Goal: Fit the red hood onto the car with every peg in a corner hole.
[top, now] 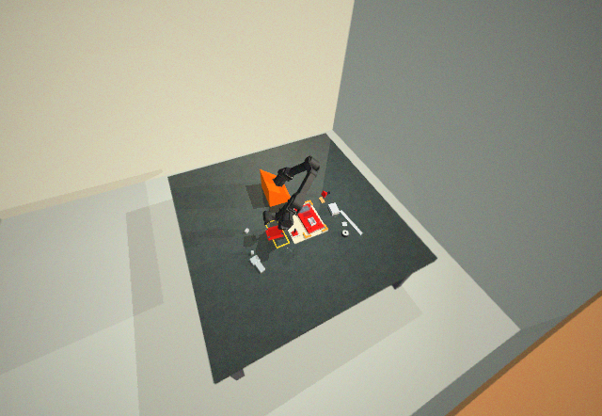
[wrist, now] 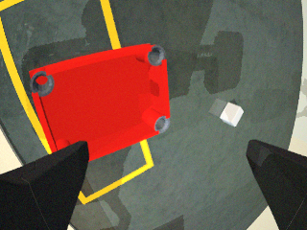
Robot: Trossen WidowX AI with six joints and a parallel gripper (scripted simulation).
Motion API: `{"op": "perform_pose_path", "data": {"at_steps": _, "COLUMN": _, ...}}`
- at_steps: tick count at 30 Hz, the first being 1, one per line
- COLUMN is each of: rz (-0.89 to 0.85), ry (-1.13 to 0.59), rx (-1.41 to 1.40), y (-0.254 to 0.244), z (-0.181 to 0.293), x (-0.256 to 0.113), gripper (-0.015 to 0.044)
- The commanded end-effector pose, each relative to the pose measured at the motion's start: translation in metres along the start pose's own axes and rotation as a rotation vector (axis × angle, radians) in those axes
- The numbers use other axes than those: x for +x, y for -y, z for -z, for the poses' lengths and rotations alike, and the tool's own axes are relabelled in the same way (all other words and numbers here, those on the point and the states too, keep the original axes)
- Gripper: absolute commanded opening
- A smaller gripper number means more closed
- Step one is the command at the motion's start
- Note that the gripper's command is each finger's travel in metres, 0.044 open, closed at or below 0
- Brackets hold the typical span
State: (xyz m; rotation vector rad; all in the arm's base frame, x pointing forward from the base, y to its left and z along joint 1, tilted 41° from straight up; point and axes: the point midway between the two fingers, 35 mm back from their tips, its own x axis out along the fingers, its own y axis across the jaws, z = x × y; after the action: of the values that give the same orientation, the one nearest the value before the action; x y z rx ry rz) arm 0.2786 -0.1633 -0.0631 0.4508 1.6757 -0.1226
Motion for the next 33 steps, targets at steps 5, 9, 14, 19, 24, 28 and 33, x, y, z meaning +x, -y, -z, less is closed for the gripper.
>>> {"op": "perform_pose_path", "data": {"at_steps": 5, "rz": 0.108, "ry": 0.040, "rx": 0.369, "y": -0.003, "z": 0.001, "x": 0.000, "gripper": 0.0440}}
{"op": "perform_pose_path", "data": {"at_steps": 9, "rz": 0.158, "ry": 0.084, "rx": 0.574, "y": -0.005, "z": 0.001, "x": 0.000, "gripper": 0.0440}}
{"op": "perform_pose_path", "data": {"at_steps": 14, "rz": 0.206, "ry": 0.159, "rx": 0.830, "y": -0.007, "z": 0.001, "x": -0.002, "gripper": 0.0440}}
{"op": "perform_pose_path", "data": {"at_steps": 19, "rz": 0.234, "ry": 0.254, "rx": 1.085, "y": -0.009, "z": 0.001, "x": -0.005, "gripper": 0.0440}}
{"op": "perform_pose_path", "data": {"at_steps": 24, "rz": 0.240, "ry": 0.366, "rx": 1.338, "y": -0.011, "z": 0.001, "x": -0.008, "gripper": 0.0440}}
{"op": "perform_pose_path", "data": {"at_steps": 28, "rz": 0.233, "ry": 0.427, "rx": 1.462, "y": -0.012, "z": 0.000, "x": -0.010, "gripper": 0.0440}}
{"op": "perform_pose_path", "data": {"at_steps": 33, "rz": 0.232, "ry": 0.427, "rx": 1.462, "y": -0.012, "z": 0.000, "x": -0.009, "gripper": 0.0440}}
